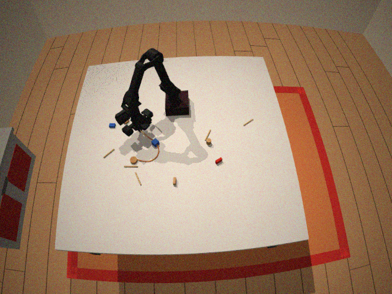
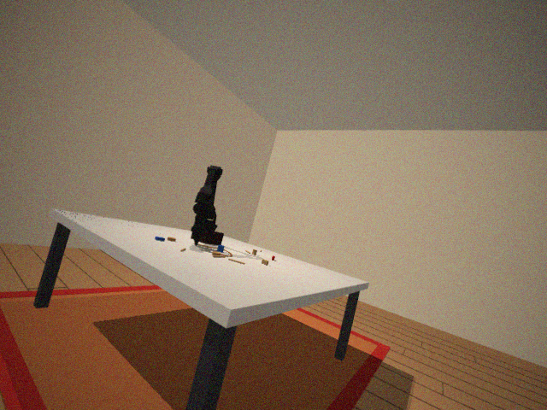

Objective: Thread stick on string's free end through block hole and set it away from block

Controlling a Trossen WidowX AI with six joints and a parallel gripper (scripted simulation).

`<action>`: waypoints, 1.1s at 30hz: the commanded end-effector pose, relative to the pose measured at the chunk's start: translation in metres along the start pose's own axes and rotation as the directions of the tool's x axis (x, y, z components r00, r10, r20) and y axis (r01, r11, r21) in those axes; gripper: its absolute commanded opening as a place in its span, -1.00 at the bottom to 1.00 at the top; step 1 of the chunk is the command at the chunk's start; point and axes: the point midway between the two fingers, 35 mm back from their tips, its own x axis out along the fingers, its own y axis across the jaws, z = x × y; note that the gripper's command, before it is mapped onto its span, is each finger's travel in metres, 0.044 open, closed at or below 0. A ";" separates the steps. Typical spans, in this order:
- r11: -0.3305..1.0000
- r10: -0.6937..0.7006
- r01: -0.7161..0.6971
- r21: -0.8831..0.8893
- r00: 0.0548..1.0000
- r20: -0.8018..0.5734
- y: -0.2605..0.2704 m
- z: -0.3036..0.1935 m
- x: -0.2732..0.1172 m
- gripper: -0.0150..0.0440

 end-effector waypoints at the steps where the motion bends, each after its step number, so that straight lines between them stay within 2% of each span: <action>1: 1.000 0.022 -0.022 -0.001 1.000 0.004 0.000 -0.005 0.005 -0.49; 5: 1.000 0.022 -0.022 -0.001 1.000 0.004 0.000 -0.005 0.005 -0.49; 13: 1.000 0.015 -0.015 0.001 1.000 0.006 -0.002 -0.002 -0.007 0.22; 18: 1.000 0.010 -0.010 0.001 1.000 0.007 -0.004 0.004 -0.075 0.22; 25: 1.000 0.010 -0.010 0.001 1.000 0.007 -0.003 0.005 -0.077 0.22; 31: 1.000 0.001 -0.001 -0.003 1.000 0.006 -0.005 0.004 -0.072 0.75; 33: 1.000 0.002 -0.002 -0.003 1.000 0.007 -0.006 0.005 -0.082 0.93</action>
